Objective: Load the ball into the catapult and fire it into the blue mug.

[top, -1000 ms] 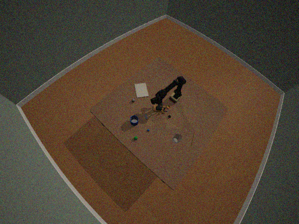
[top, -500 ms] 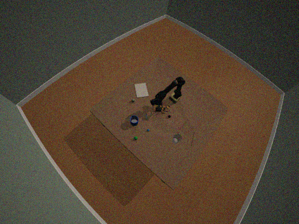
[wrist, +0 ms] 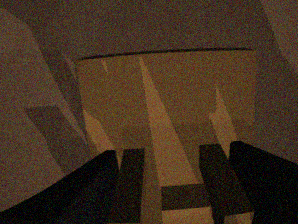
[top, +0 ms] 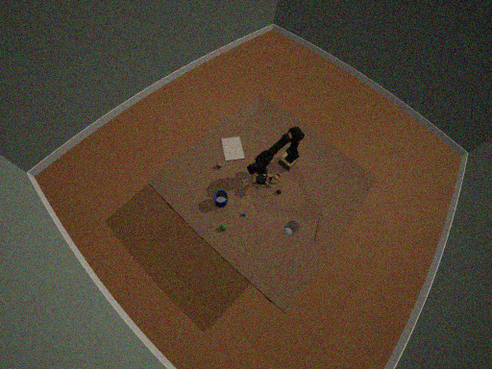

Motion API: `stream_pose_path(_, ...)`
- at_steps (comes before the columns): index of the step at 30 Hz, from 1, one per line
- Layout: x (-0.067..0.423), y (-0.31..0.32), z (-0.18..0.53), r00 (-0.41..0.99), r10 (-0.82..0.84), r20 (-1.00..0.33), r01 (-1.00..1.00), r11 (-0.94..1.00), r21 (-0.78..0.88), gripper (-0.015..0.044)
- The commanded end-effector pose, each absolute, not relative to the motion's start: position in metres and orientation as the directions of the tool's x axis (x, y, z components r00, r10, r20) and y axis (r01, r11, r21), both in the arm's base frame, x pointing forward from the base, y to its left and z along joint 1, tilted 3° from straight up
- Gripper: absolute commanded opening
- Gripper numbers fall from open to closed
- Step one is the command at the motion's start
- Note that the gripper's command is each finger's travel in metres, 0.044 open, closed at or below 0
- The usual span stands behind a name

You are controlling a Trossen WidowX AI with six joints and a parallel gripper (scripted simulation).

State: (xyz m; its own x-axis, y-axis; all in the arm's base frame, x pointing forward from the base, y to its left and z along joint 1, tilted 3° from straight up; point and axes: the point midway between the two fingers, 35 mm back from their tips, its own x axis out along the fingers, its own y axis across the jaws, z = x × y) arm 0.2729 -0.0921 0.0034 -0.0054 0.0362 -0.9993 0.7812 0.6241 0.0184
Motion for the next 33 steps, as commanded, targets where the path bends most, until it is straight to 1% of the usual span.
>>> stream_pose_path(1,0.273,-0.092,0.004,-0.004,0.036,-0.999,0.781,0.624,0.019,0.0151)
stream_pose_path(7,0.273,-0.092,0.004,-0.004,0.036,-0.999,0.781,0.624,0.019,0.0111)
stream_pose_path(9,0.274,-0.093,0.015,-0.004,0.036,-0.999,0.781,0.624,0.019,0.0059)
stream_pose_path(11,0.274,-0.094,0.042,-0.005,0.035,-0.999,0.781,0.624,0.018,0.0006)
stream_pose_path(12,0.274,-0.094,0.051,-0.006,0.035,-0.999,0.781,0.624,0.018,0.0000)
stream_pose_path(15,0.274,-0.095,0.054,-0.006,0.035,-0.999,0.778,0.628,0.018,0.0000)
stream_pose_path(18,0.278,-0.097,0.053,-0.006,0.036,-0.999,0.729,0.684,0.020,0.0000)
stream_pose_path(26,0.293,-0.106,0.052,-0.005,0.037,-0.999,0.522,0.852,0.029,0.0000)
stream_pose_path(33,0.310,-0.107,0.051,-0.004,0.039,-0.999,0.319,0.947,0.035,0.0000)
